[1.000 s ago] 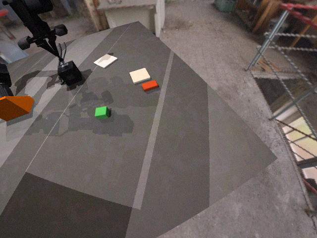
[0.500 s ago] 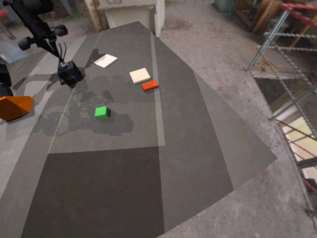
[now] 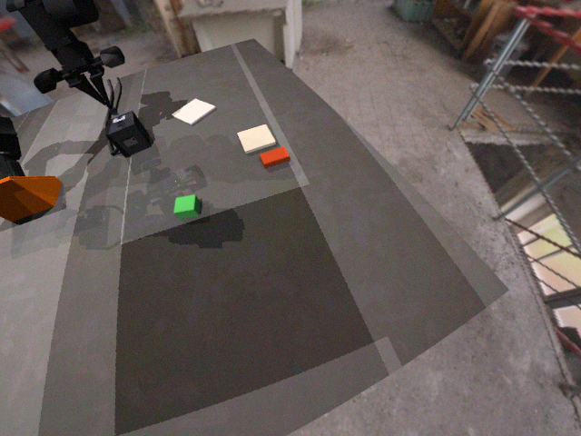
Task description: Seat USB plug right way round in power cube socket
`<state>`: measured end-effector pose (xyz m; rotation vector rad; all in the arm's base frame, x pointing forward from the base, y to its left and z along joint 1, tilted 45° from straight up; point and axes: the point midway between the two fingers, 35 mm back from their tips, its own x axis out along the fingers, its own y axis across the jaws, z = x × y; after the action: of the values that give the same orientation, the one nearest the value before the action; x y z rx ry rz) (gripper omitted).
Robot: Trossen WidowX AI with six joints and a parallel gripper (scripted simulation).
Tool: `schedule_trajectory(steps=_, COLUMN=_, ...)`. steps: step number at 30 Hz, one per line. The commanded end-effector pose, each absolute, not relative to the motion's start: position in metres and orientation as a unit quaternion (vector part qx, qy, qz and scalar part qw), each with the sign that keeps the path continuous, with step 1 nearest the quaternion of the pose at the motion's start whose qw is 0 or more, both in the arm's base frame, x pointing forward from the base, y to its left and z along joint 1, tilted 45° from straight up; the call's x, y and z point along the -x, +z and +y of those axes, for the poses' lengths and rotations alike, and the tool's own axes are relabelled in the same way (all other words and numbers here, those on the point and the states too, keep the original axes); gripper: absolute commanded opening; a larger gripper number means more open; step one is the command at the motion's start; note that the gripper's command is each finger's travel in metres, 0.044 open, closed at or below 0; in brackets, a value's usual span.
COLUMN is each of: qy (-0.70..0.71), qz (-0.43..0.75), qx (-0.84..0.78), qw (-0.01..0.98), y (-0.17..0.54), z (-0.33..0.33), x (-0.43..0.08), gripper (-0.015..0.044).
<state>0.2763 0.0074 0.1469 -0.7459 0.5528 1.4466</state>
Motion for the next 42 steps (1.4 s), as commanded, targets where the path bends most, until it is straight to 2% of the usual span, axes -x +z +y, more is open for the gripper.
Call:
schedule_trajectory(steps=1, qy=0.638, qz=0.243, qx=0.332, qw=0.651, y=0.1459, z=0.0072, x=-0.2763, gripper=0.0000)
schedule_trajectory(steps=42, qy=0.638, qz=0.243, qx=0.332, qw=0.651, y=0.1425, z=0.0107, x=-0.2767, gripper=0.0000)
